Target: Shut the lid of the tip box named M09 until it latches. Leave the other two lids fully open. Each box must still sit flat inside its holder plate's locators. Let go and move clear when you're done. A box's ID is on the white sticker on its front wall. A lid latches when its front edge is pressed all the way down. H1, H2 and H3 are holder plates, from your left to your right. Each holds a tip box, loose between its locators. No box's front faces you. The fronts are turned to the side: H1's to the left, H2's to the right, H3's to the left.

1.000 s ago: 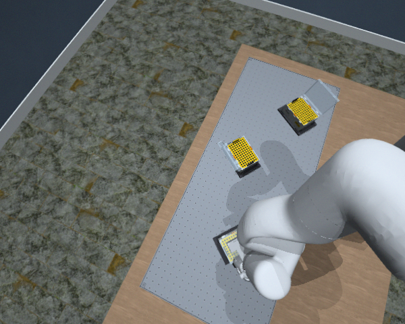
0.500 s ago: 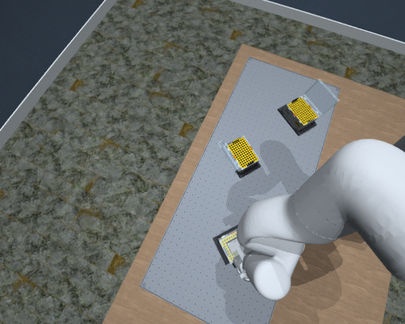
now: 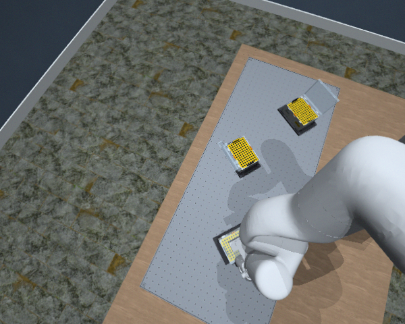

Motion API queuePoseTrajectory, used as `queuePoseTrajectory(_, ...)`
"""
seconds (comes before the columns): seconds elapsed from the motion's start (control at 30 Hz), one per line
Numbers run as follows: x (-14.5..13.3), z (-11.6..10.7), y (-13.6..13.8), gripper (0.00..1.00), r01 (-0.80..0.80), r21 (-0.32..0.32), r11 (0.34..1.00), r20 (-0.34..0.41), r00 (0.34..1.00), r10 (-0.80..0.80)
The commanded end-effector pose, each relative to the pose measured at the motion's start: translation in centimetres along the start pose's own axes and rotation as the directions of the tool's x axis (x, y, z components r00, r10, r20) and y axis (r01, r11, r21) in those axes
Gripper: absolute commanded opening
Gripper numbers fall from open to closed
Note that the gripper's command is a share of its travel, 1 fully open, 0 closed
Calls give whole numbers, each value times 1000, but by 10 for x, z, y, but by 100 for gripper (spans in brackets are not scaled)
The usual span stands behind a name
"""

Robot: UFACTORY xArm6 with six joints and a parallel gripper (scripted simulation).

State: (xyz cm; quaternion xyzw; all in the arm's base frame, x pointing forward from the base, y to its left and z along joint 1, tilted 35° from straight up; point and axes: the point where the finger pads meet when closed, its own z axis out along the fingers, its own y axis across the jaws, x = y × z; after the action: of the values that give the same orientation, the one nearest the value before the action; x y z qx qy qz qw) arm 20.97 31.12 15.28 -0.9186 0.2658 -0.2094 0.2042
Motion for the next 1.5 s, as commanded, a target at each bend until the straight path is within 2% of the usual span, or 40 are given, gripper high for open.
queuePoseTrajectory(0.0, 0, -9, -6, 0, -2, 15, 1000, 3, 1000, 2)
queuePoseTrajectory(0.93, 0, -49, -6, 0, -2, 15, 1000, 3, 1000, 2)
queuePoseTrajectory(1.47, 0, -49, -6, 0, -2, 15, 1000, 3, 1000, 2)
